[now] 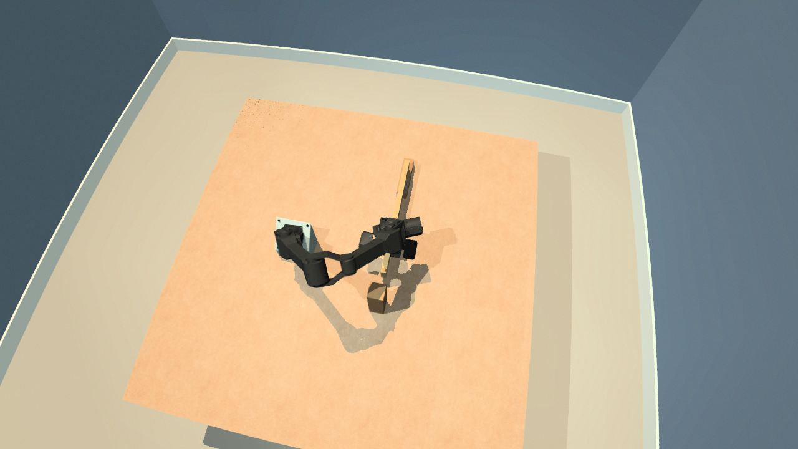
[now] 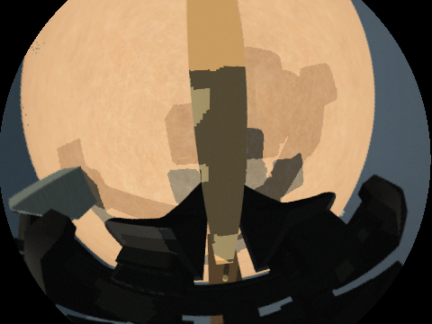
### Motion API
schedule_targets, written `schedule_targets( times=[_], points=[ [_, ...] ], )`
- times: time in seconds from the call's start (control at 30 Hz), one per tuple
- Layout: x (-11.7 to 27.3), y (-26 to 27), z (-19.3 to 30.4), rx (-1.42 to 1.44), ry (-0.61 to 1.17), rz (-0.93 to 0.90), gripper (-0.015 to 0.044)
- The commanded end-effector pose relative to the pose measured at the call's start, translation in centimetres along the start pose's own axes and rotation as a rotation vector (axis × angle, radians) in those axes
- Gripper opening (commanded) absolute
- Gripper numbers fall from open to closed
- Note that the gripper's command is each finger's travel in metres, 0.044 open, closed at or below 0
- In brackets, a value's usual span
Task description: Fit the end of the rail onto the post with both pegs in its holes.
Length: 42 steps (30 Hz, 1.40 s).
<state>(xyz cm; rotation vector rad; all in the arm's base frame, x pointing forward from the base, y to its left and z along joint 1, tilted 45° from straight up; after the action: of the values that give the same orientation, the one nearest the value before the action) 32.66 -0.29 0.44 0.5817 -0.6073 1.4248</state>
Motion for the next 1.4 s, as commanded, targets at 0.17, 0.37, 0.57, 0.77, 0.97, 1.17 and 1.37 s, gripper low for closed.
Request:
schedule_targets(
  times=[0.17,0.37,0.57,0.77,0.97,1.17,1.37],
  points=[
    [0.8,-0.2,-0.1,-0.002,-0.016,0.005,0.0000],
    [1.1,-0.2,-0.1,-0.002,-0.017,0.005,0.0000],
    [1.4,-0.2,-0.1,-0.002,-0.017,0.005,0.0000],
    [1.7,-0.2,-0.1,-0.002,-0.017,0.005,0.0000],
    [1.9,-0.2,-0.1,-0.002,-0.017,0.005,0.0000],
    [1.7,-0.2,-0.1,-0.002,-0.017,0.005,0.0000],
    [1.5,-0.2,-0.1,-0.002,-0.017,0.005,0.0000]
  ],
)
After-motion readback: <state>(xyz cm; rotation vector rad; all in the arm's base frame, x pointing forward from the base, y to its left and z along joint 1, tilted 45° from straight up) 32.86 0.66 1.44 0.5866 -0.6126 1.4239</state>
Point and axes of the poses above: the point midway between the two fingers, 35 mm back from their tips, its own x axis back along the fingers, its own y axis across the jaws, z = x × y, the point moved 5 cm from there along x, back along the fingers, and after that the axes turned 2 degrees about x, right-handed, at the moved point
